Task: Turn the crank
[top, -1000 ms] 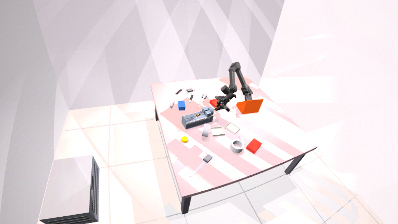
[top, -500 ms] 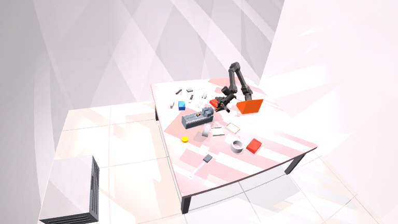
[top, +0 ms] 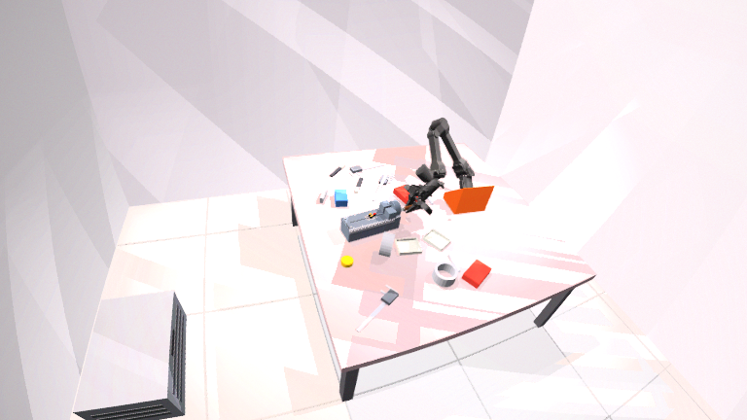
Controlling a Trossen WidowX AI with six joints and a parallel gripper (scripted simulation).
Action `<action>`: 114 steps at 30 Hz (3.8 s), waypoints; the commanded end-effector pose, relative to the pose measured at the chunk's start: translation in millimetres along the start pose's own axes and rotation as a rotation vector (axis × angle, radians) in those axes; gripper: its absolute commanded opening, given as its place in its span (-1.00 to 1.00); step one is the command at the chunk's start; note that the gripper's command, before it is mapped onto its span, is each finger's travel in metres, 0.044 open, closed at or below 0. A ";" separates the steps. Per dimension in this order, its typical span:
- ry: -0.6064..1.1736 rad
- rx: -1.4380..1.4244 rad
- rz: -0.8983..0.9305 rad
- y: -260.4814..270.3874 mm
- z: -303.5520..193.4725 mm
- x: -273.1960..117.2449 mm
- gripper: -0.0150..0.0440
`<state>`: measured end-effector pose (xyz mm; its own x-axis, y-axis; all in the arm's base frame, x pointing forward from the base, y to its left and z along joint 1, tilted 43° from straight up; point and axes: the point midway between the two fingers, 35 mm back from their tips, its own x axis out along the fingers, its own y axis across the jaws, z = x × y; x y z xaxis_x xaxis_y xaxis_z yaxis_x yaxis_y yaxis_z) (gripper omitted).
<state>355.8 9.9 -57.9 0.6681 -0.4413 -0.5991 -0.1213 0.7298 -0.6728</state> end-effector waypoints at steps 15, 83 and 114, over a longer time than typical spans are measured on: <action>0.008 -0.005 0.012 -1.1 -18.9 18.8 -0.49; 0.009 -0.007 0.010 -36.8 -29.5 29.9 -0.49; 0.009 -0.007 0.010 -45.1 -27.6 27.4 -0.49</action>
<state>358.0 -44.5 -63.3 0.6569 -0.4215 -0.6252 -0.1570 0.7345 -0.6602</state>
